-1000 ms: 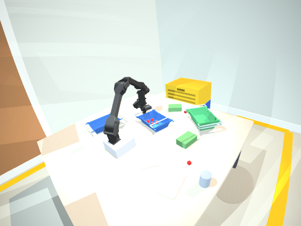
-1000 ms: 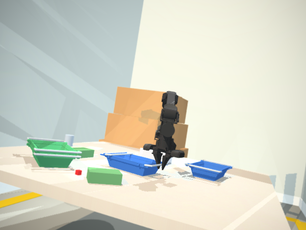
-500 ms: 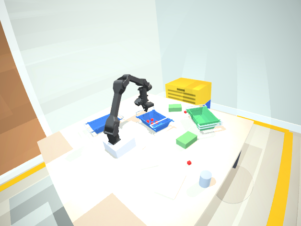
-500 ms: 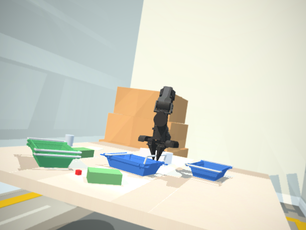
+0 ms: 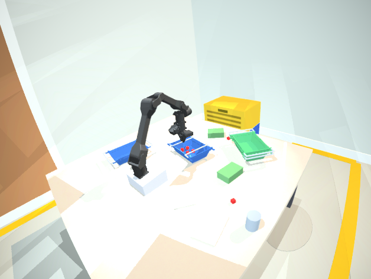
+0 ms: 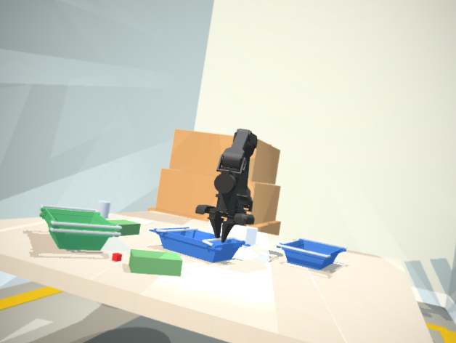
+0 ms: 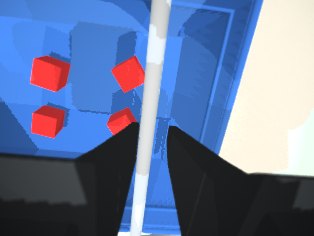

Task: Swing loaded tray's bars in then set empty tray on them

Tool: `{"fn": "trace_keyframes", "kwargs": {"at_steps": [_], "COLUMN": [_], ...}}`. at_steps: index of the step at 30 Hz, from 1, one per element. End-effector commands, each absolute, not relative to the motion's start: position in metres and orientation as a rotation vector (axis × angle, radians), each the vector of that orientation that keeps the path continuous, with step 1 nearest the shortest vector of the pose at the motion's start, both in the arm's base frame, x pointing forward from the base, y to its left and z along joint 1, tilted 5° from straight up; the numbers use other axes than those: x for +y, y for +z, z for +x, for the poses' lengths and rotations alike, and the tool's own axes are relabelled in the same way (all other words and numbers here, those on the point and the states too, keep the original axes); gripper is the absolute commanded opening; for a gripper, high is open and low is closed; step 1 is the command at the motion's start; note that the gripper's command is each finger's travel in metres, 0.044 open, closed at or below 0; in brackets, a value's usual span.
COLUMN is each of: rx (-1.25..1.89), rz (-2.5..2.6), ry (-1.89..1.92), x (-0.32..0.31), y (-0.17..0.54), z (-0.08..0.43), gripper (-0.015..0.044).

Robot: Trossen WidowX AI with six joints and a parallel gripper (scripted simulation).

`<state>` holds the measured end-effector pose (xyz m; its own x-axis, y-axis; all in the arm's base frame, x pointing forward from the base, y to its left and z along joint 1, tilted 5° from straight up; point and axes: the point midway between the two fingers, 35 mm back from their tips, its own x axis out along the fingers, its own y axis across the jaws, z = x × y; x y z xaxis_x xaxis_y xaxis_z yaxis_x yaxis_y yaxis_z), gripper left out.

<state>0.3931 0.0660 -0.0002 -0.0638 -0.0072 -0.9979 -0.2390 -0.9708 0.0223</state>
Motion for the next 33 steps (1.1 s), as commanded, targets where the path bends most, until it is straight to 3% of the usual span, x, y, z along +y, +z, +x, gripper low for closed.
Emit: {"fn": "trace_keyframes", "kwargs": {"at_steps": [1,28,31,33], "rx": [0.255,0.260,0.260,0.260], "rz": [-2.048,-2.044,-2.044,-2.044], "ry": [2.150,2.158,2.158,2.158], "x": [0.069,0.070,0.070,0.070], "y": [0.021,0.030,0.030,0.030], "z": [0.398,0.397,0.397,0.397], "gripper": [0.0080,0.0080,0.0002,0.0000]}}
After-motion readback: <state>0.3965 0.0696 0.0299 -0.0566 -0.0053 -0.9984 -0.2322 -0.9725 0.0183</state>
